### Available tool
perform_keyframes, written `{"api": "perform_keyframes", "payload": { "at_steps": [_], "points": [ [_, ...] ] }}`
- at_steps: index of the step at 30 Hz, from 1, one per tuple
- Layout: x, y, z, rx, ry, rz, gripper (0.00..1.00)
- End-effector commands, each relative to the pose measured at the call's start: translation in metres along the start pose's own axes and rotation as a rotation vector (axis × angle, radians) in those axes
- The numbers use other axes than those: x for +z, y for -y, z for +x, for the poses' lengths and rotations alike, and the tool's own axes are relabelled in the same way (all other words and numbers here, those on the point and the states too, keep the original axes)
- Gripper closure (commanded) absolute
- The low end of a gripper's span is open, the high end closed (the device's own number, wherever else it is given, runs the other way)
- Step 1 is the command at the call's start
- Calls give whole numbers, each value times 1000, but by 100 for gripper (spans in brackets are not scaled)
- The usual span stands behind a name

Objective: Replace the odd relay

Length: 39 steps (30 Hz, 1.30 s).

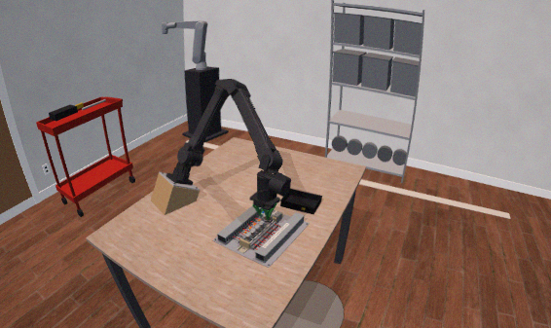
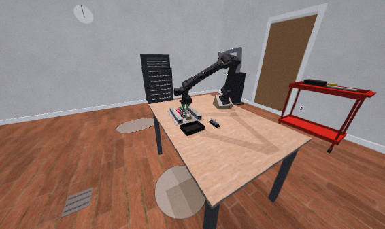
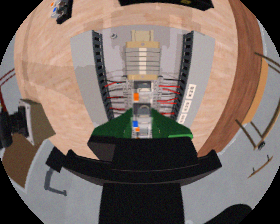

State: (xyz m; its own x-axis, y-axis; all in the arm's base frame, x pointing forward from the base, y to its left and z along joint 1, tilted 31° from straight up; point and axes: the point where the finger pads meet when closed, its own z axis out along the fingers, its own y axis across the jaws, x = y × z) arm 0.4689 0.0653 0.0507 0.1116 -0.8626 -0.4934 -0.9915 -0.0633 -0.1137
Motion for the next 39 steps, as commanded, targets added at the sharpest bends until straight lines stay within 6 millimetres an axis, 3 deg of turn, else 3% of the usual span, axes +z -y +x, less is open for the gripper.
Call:
{"api": "perform_keyframes", "payload": {
  "at_steps": [1, 13, 39],
  "points": [
    [-29, 20, 0, -18, -3, 58, 100],
    [-12, 2, 6, 7, 5, 5, 100],
    [-11, 1, 10, 17, 5, 1, 100]
  ]
}}
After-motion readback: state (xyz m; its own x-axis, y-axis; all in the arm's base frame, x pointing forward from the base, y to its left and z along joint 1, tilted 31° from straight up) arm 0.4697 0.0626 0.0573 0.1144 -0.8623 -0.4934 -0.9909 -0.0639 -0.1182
